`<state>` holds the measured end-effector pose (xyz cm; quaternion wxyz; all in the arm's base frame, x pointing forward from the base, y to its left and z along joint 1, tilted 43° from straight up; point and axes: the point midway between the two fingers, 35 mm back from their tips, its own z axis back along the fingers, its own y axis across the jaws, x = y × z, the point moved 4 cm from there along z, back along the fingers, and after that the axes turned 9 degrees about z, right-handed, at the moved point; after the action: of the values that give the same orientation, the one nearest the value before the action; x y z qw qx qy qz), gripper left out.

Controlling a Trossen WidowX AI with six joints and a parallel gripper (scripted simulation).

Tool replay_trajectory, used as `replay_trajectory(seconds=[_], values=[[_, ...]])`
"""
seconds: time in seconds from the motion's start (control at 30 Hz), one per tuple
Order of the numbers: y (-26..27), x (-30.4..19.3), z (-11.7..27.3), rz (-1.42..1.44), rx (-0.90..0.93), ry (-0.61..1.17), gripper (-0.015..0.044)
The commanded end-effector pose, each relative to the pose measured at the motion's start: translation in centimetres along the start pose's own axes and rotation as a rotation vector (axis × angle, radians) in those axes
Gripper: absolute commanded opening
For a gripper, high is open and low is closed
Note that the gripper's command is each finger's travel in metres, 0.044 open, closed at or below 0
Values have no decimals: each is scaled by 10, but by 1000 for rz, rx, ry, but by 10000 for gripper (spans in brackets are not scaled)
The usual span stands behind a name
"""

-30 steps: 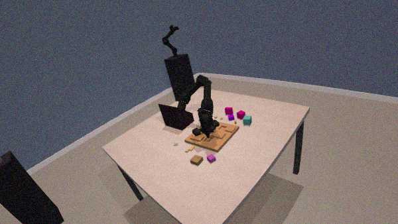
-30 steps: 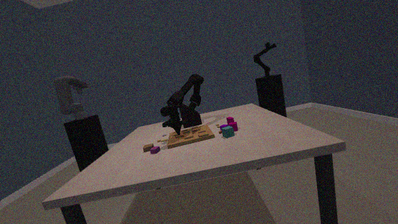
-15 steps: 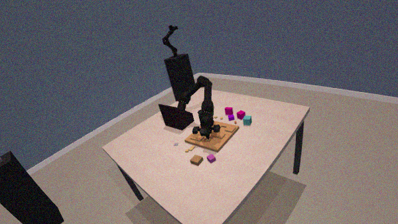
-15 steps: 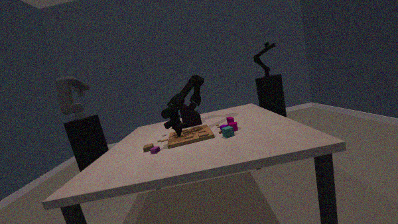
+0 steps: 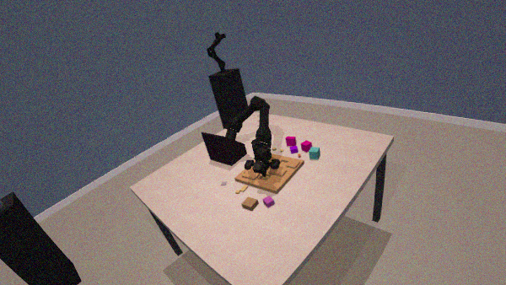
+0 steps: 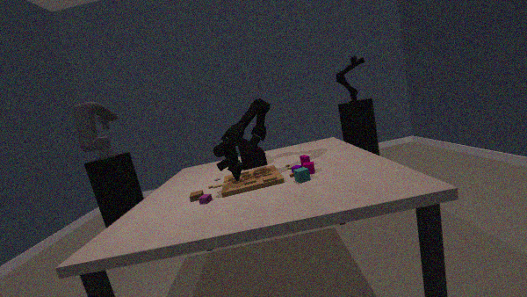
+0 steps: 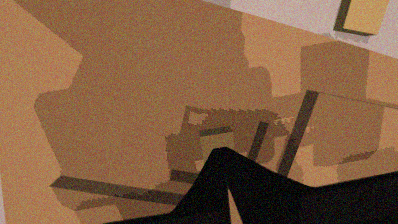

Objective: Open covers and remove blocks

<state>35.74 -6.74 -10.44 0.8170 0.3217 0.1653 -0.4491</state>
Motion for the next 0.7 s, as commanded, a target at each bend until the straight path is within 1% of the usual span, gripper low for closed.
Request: replay_trajectory(seconds=[0.0,0.03,0.07,0.17,0.2,0.3,0.37,0.5,0.67], values=[[0,2,7,0,4,-5,0],[0,0,2,-1,0,0,26],[0,0,6,-1,0,0,52],[0,2,26,-1,1,-3,131],[0,2,33,0,2,-4,144],[0,2,54,0,3,-6,144],[0,2,59,0,3,-7,144],[0,2,57,0,3,-7,144],[0,2,44,0,3,-7,144]])
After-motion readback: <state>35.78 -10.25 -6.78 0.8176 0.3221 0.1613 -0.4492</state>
